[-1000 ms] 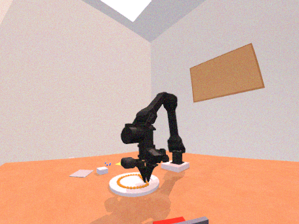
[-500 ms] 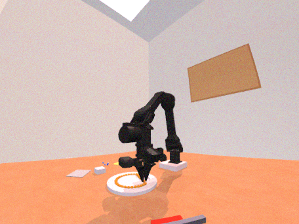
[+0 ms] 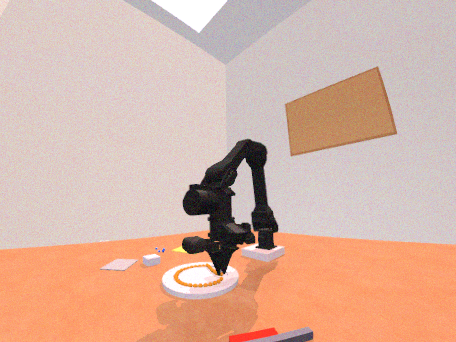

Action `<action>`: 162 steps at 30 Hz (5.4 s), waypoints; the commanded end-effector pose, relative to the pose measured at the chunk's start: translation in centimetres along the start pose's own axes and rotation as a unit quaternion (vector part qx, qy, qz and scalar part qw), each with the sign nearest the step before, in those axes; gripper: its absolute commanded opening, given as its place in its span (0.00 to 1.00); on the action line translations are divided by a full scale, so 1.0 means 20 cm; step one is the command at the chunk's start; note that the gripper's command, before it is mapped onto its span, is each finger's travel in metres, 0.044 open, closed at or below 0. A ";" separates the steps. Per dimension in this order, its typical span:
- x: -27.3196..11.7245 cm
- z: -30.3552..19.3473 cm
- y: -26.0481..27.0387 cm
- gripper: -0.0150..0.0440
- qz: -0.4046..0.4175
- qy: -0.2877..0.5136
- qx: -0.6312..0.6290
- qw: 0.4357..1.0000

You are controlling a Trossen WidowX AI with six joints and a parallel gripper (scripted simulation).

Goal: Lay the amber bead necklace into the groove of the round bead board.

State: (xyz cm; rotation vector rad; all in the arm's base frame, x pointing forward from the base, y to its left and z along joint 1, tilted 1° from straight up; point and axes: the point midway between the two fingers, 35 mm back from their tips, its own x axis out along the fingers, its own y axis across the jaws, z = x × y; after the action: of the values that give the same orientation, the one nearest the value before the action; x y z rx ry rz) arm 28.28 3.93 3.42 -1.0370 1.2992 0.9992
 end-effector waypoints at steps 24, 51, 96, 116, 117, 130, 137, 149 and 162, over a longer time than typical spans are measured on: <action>0.02 0.01 0.03 0.79 0.001 0.000 -0.002 1.000; -0.01 0.00 0.03 0.91 0.001 0.000 0.037 0.999; -0.16 -0.47 0.00 0.46 -0.005 0.001 0.992 0.123; -0.08 -0.47 0.00 0.46 -0.005 0.001 0.992 0.123; -0.13 -0.47 0.00 0.46 -0.005 -0.001 0.992 0.128; -0.04 -0.47 0.00 0.46 -0.005 0.000 0.992 0.126; 0.02 -0.47 0.00 0.46 -0.005 0.001 0.992 0.124; 0.02 -0.47 0.00 0.25 -0.005 0.002 0.992 0.127; 0.02 -0.47 0.00 0.25 -0.005 0.002 0.992 0.127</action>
State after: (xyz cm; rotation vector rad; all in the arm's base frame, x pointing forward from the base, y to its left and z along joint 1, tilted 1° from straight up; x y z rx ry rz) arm 25.89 -5.14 2.90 1.2077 1.1815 -1.1982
